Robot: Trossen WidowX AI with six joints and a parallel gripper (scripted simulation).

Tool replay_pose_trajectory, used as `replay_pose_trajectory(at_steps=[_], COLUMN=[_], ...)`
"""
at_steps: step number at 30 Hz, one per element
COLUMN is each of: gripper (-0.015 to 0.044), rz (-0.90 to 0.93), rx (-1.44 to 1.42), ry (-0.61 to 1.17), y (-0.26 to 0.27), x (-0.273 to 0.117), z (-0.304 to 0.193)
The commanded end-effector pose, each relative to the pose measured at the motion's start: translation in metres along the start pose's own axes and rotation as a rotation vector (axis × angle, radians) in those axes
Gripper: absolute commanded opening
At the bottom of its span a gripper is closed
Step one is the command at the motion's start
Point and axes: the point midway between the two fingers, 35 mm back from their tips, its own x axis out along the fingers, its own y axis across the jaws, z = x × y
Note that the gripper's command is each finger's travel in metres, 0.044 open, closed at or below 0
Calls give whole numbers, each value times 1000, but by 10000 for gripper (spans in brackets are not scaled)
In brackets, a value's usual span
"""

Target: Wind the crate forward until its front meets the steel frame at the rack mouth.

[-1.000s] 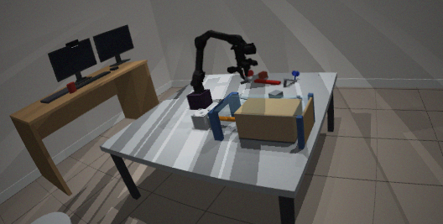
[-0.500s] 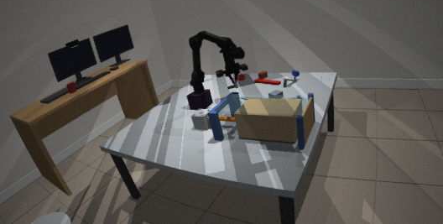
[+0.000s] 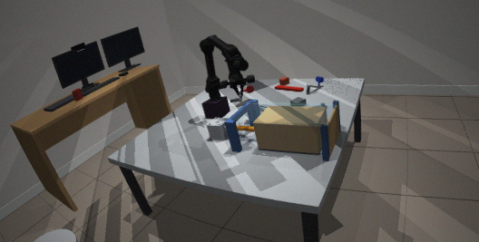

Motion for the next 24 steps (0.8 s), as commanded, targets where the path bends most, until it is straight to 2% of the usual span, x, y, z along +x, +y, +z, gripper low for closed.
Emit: replay_pose_trajectory(at_steps=[1,24], gripper=[0,0], rz=[-3,-35], rx=[44,339], ry=[-10,4], y=[-20,-142], x=[-1,10], z=[8,21])
